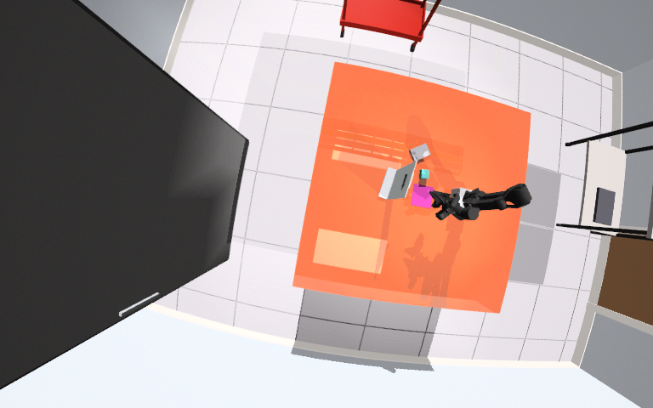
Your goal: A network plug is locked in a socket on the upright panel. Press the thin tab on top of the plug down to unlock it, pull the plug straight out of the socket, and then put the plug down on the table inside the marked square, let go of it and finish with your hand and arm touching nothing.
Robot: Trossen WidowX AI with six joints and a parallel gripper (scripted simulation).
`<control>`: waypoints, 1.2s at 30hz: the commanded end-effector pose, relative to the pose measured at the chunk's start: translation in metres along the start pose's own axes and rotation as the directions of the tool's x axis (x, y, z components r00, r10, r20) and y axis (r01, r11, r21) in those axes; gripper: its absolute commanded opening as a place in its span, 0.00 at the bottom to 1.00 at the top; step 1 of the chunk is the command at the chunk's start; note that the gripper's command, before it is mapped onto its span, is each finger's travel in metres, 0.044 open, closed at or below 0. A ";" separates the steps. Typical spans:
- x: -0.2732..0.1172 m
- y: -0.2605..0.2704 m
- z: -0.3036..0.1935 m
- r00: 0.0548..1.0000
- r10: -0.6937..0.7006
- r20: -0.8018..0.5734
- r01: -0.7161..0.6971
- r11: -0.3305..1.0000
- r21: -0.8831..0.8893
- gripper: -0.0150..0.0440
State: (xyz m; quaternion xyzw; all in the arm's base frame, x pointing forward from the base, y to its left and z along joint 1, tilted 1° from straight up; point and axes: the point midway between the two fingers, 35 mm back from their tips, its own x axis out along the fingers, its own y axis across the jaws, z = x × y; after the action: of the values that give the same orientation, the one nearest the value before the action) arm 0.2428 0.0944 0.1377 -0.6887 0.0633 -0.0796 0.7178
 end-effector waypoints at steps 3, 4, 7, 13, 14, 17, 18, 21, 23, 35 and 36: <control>-0.004 0.004 -0.004 1.000 0.006 -0.008 -0.006 0.999 -0.042 0.52; -0.004 0.004 -0.004 1.000 0.006 -0.008 -0.006 0.999 -0.042 0.52; -0.001 0.004 -0.003 1.000 0.005 -0.008 -0.006 0.999 -0.042 0.52; 0.022 0.003 0.006 1.000 0.003 -0.008 -0.003 0.999 -0.041 0.52; 0.026 0.003 0.007 1.000 0.003 -0.008 -0.003 0.999 -0.041 0.52; 0.039 0.003 0.009 1.000 0.001 -0.008 -0.002 0.999 -0.040 0.52; 0.044 0.003 0.010 1.000 0.001 -0.008 -0.001 0.999 -0.040 0.52; 0.054 0.004 0.011 1.000 0.000 -0.008 -0.001 0.999 -0.040 0.52; 0.055 0.004 0.011 1.000 0.000 -0.008 0.000 0.999 -0.040 0.52; 0.069 0.003 0.016 1.000 -0.001 -0.008 0.001 0.999 -0.039 0.52; 0.070 0.003 0.017 1.000 -0.001 -0.008 0.001 0.999 -0.039 0.52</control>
State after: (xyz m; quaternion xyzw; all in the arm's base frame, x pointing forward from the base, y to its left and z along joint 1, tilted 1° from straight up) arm 0.3084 0.0944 0.1372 -0.7007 0.0681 -0.0840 0.7052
